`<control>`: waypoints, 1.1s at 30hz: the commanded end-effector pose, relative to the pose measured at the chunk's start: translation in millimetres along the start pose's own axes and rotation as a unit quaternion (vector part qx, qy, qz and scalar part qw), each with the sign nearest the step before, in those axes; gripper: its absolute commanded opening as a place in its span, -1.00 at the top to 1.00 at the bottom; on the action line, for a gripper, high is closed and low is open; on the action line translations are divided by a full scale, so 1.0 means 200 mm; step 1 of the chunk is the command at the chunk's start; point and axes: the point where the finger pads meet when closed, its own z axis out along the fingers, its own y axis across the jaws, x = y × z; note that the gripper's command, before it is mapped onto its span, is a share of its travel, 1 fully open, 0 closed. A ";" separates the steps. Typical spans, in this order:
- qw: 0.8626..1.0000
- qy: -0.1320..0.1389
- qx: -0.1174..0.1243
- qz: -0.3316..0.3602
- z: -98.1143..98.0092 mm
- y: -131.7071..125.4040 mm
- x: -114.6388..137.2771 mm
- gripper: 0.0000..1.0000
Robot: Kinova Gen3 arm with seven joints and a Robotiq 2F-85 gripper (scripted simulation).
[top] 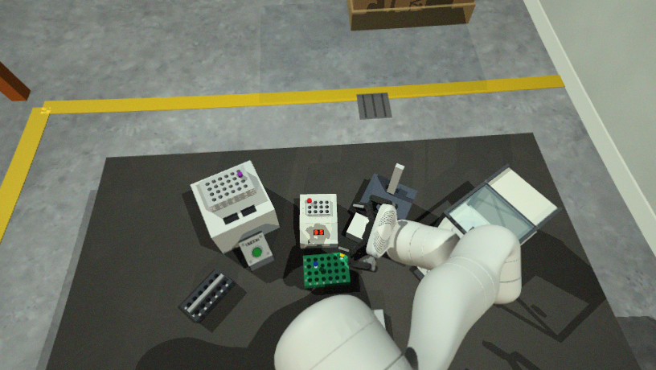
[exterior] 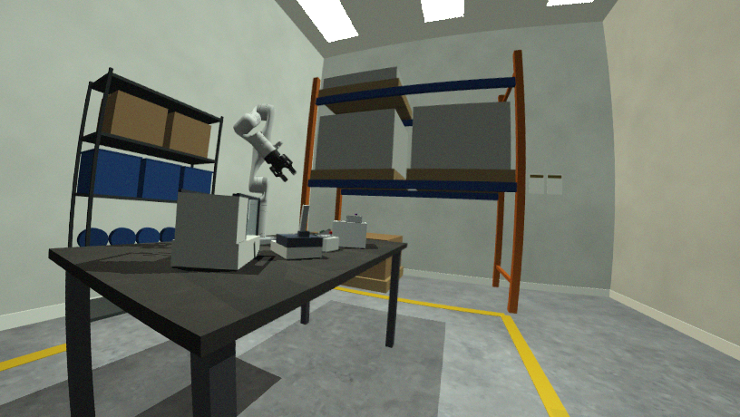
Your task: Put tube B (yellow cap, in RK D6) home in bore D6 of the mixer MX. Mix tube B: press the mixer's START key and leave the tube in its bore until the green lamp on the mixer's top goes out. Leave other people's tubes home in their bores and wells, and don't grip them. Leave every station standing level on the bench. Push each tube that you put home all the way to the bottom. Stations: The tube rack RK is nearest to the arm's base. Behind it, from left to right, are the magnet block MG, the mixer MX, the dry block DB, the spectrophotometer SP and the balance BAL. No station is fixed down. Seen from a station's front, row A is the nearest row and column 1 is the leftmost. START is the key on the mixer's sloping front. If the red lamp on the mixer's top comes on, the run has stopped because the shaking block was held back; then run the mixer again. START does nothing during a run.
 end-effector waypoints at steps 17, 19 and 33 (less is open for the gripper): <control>1.000 0.000 0.000 0.000 0.00 0.00 0.00 -1.00; 1.000 -0.001 0.004 -0.009 0.01 0.00 0.01 0.17; 0.997 -0.008 0.035 -0.066 0.03 0.00 0.02 0.17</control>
